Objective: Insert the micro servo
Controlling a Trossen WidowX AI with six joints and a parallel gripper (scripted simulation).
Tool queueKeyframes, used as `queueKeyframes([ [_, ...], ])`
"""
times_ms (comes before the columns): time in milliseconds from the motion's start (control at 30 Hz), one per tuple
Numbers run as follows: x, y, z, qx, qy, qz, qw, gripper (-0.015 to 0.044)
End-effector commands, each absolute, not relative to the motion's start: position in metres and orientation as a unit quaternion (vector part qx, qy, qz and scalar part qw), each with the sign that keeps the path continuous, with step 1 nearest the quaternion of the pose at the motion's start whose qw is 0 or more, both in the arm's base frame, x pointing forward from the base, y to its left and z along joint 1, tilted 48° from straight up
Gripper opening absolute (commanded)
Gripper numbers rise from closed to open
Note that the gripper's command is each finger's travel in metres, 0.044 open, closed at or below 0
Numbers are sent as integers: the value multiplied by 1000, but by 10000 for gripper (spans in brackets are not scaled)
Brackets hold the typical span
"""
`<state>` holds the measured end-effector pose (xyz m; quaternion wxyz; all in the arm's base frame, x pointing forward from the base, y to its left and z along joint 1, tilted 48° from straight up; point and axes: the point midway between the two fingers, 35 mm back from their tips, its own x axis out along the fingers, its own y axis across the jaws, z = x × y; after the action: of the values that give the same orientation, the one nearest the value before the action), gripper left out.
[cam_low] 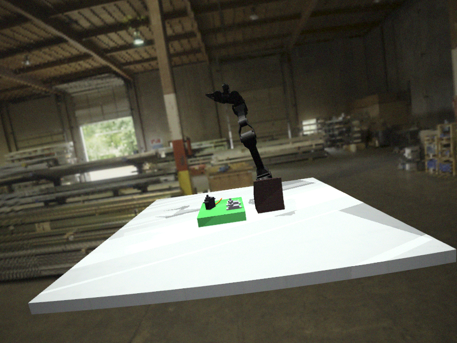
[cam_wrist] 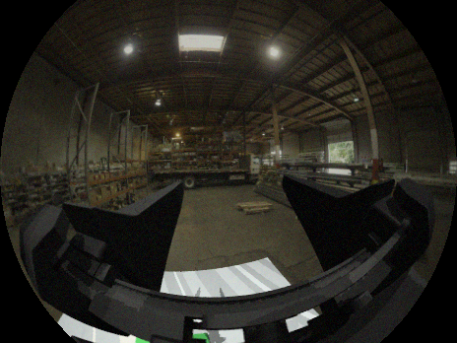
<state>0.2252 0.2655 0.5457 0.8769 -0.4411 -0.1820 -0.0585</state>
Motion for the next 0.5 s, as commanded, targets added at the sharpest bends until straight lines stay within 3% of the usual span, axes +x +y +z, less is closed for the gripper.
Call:
queueKeyframes([
  [0,225,265,546,-442,-183,-58,876,426],
  [467,196,253,574,-399,-236,-47,885,440],
])
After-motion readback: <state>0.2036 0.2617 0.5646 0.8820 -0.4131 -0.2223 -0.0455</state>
